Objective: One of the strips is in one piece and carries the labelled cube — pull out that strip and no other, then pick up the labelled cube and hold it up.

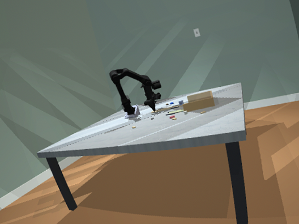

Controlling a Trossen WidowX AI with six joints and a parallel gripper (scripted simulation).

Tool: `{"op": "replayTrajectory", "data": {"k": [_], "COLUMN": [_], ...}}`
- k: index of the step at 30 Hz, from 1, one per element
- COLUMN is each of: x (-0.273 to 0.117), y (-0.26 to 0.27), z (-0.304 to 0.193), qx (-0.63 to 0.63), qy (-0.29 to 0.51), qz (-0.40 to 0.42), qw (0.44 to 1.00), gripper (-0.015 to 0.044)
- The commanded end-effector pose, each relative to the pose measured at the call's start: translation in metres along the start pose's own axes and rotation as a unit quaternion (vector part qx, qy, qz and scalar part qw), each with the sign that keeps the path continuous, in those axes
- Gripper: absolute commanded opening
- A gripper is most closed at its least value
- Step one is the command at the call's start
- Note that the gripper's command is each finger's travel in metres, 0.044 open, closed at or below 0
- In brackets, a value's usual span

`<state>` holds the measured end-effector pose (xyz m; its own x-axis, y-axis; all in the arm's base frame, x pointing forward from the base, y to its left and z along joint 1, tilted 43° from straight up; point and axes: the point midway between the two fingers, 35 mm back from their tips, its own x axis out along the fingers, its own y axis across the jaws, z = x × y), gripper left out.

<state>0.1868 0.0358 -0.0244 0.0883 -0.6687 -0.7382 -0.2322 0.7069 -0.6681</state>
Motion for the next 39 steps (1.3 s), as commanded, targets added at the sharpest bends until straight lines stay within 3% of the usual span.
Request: {"op": "replayTrajectory", "data": {"k": [1,24,29,33,39], "x": [0.004,0.004,-0.039,-0.042,-0.039], "y": [-0.001,-0.001,0.0,0.0,0.0], "z": [-0.008,-0.008,0.001,0.001,0.028], "qx": [-0.003,-0.003,-0.003,-0.003,0.014], "qy": [0.013,0.013,0.012,0.013,0.012], "qz": [-0.001,-0.001,0.0,0.0,0.0], "qw": [1.0,1.0,1.0,1.0,1.0], "gripper": [0.0,0.0,0.0,0.0,0.0157]}}
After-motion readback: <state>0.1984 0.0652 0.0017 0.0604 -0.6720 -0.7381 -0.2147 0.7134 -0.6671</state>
